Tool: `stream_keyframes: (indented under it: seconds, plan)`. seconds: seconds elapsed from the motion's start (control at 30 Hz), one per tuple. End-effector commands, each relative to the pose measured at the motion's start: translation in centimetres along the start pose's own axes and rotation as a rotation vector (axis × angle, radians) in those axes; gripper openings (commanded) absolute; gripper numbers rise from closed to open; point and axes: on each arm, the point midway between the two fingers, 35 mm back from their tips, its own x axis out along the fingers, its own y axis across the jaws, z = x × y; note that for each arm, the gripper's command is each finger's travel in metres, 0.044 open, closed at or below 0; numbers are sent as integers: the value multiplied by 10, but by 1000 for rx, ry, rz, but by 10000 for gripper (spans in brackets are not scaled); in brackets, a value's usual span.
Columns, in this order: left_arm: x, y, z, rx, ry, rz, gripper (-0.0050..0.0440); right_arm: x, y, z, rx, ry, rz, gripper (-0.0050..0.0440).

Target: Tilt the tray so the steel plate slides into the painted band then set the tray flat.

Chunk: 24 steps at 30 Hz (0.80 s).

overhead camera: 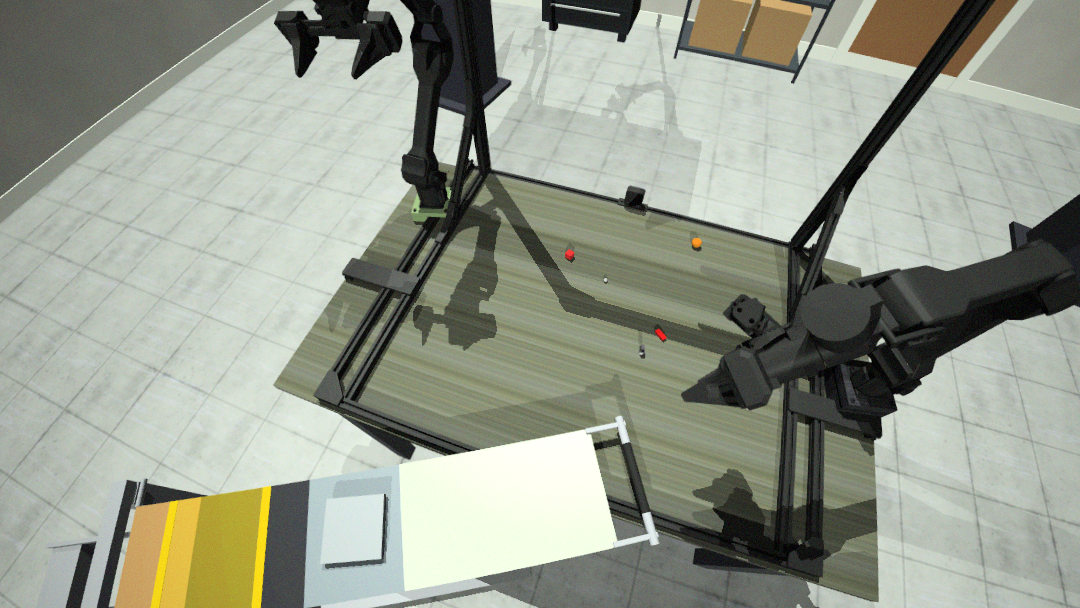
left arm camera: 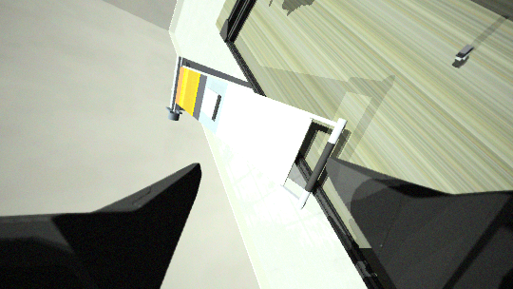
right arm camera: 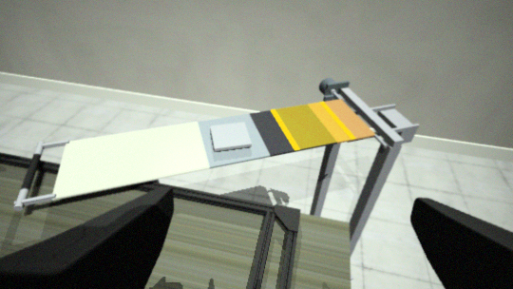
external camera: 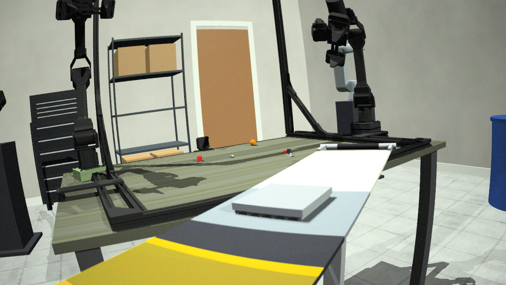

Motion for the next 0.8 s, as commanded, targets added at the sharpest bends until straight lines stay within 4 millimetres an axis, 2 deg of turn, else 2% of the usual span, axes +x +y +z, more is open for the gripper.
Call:
stream_keyframes:
  seconds: [0.0, 0.33, 0.47, 0.5, 0.77]
  plan:
    - [13, 4, -15, 89, 33, -58, 440, 0, 0, 0, -4, 0, 1, 440]
    - [41, 5, -64, 327, 89, -250, 440, 0, 0, 0, -4, 0, 1, 440]
    - [42, 4, -65, 332, 89, -254, 440, 0, 0, 0, -4, 0, 1, 440]
    - [42, -1, -64, 332, 89, -254, 150, 0, 0, 0, -4, 0, 1, 440]
    - [77, -38, -79, 332, 89, -254, 150, 0, 0, 0, -4, 0, 1, 440]
